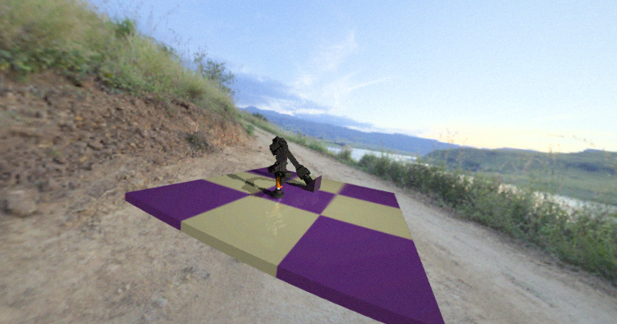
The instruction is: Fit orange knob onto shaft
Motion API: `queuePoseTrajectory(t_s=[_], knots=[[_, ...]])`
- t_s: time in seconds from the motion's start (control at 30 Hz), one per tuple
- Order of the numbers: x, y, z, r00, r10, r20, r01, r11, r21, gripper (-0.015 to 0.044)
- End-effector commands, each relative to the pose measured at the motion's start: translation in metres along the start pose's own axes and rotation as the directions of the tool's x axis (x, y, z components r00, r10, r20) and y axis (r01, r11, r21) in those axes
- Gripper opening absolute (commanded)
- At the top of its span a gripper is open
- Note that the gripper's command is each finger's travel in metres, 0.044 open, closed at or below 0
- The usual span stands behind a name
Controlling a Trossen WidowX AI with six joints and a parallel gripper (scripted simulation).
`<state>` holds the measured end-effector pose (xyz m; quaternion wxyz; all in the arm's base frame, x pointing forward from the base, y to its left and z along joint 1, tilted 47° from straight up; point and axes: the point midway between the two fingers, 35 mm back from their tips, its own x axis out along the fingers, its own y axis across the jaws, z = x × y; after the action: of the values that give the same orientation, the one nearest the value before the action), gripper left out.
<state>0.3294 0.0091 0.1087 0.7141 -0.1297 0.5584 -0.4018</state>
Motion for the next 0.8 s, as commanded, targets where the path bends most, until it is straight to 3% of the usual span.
queuePoseTrajectory(t_s=[0.0,0.77], knots=[[0.0009,-0.0011,-0.0001,1.0,-0.003,-0.001,0.003,1.0,-0.005,0.0],[-0.0022,0.001,0.0015,1.0,-0.003,-0.001,0.003,0.999,-0.044,0.0]])
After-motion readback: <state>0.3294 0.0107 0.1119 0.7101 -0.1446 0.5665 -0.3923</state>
